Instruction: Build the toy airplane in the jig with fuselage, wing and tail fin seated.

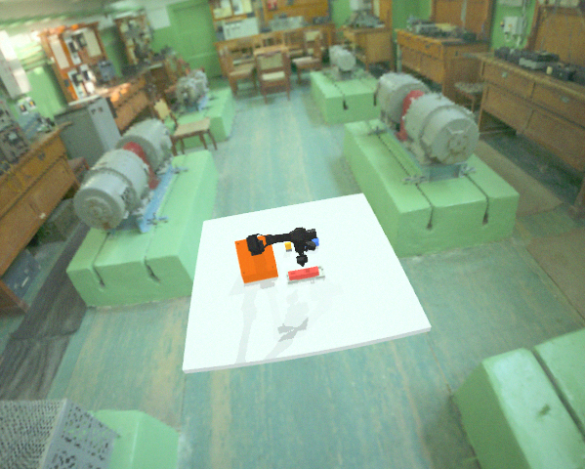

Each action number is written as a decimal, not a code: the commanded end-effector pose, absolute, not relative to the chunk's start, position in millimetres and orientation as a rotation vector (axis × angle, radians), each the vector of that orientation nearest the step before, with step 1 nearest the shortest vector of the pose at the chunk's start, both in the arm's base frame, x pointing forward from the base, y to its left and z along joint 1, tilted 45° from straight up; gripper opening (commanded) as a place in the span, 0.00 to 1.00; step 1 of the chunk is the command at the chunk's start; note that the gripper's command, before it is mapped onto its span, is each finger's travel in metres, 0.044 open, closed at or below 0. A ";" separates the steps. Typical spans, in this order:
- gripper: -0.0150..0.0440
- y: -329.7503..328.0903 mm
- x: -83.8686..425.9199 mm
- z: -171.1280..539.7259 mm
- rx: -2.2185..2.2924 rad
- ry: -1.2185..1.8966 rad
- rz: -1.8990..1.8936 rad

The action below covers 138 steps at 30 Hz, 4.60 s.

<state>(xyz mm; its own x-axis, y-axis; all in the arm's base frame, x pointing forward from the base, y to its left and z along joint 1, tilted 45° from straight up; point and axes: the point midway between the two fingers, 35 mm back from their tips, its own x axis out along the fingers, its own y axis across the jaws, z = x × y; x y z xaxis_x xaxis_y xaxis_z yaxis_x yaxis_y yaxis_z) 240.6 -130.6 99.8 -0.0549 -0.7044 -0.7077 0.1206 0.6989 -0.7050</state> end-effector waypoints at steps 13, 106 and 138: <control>1.00 -118.6 254.7 94.1 -0.396 1.420 -0.823; 0.25 -21.8 355.0 -151.7 -0.371 1.359 -0.818; 0.25 42.7 355.4 -89.4 -0.377 1.399 -0.814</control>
<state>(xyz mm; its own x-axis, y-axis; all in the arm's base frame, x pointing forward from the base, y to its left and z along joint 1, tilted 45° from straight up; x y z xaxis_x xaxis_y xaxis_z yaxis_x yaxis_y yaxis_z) 353.4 33.3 -98.4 -0.0405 -0.7006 -0.7124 0.2737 0.6779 -0.6823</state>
